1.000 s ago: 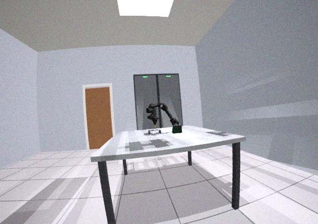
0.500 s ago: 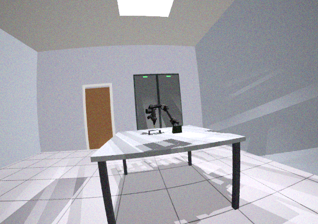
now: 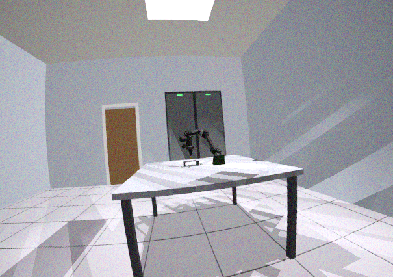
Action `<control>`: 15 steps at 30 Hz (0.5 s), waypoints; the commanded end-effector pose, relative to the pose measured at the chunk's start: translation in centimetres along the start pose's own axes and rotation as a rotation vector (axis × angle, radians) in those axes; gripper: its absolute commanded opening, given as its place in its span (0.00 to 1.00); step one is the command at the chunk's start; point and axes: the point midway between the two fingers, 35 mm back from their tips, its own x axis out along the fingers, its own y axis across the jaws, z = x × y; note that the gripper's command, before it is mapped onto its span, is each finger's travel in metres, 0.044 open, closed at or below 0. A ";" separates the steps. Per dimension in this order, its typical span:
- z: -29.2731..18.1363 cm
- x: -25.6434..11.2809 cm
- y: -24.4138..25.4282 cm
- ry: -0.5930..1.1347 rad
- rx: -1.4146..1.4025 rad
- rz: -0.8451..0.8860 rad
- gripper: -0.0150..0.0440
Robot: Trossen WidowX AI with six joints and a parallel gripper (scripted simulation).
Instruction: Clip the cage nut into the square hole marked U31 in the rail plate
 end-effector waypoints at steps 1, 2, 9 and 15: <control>0.0 0.3 -0.1 0.001 -0.002 0.024 0.29; 0.0 0.4 -0.1 0.001 -0.002 0.028 0.29; 0.0 0.9 -0.3 0.001 -0.002 0.060 0.29; 0.0 1.2 -0.4 0.000 -0.003 0.075 0.29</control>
